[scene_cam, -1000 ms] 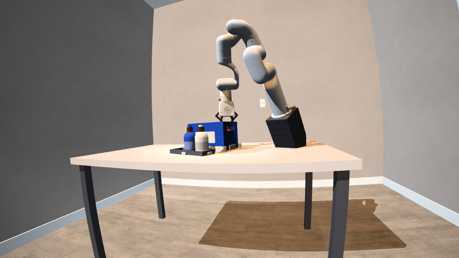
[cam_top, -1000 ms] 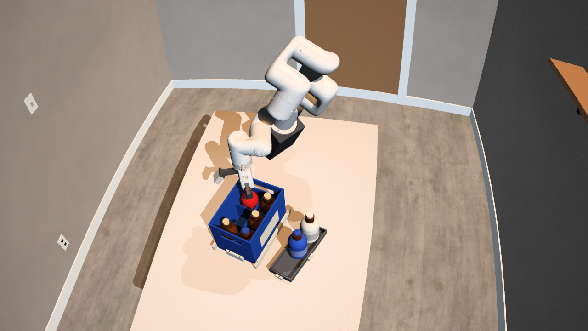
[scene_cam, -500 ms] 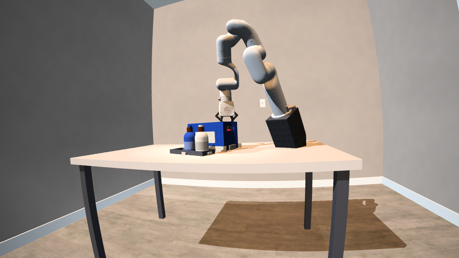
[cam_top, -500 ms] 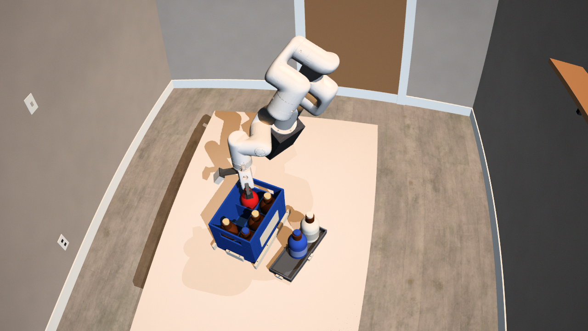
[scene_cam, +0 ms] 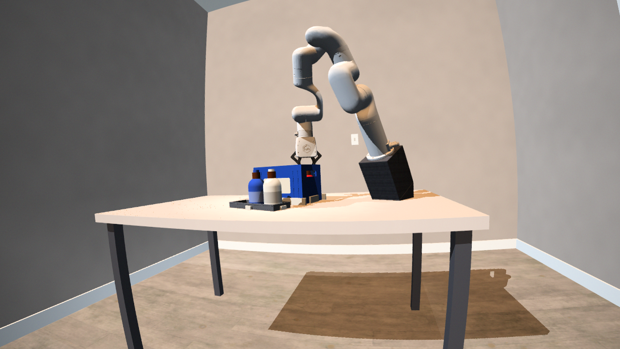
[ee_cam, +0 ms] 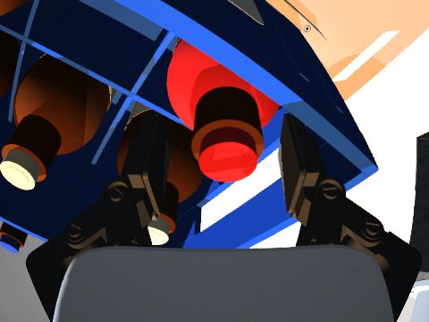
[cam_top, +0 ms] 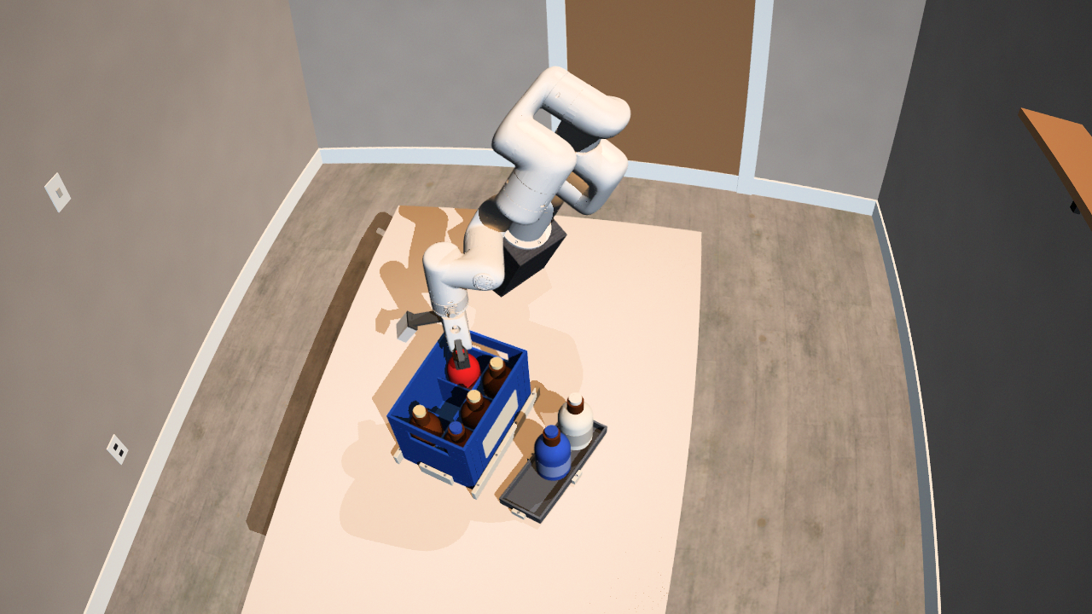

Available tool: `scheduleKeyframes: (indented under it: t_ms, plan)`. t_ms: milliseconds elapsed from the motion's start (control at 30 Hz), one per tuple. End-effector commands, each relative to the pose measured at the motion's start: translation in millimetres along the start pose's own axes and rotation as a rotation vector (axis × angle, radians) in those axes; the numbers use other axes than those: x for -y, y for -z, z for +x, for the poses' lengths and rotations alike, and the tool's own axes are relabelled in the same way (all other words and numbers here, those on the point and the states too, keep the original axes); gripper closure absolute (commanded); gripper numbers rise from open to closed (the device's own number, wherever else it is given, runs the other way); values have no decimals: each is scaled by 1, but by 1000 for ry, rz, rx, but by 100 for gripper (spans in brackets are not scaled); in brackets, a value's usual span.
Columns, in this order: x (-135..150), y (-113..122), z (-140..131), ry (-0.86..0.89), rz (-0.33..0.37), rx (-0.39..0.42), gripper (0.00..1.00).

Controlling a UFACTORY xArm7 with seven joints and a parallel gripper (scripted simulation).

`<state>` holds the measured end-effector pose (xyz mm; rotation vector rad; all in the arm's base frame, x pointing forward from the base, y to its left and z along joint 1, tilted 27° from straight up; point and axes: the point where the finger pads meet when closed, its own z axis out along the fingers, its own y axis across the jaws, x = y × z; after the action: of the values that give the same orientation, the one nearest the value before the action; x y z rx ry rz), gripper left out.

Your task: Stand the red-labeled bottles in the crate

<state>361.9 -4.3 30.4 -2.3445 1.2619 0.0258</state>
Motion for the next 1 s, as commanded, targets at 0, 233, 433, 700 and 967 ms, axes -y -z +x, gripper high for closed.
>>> scheduleKeyframes:
  t_ms: [0,233,433,700,967]
  plan:
    - [1,1,1,0,2,-3,35]
    - [1,4,1,0,2,-3,35]
    - [1,7,1,0,2,-3,35]
    - [1,21,1,0,2,-3,35]
    - [1,34,1,0,2,-3,35]
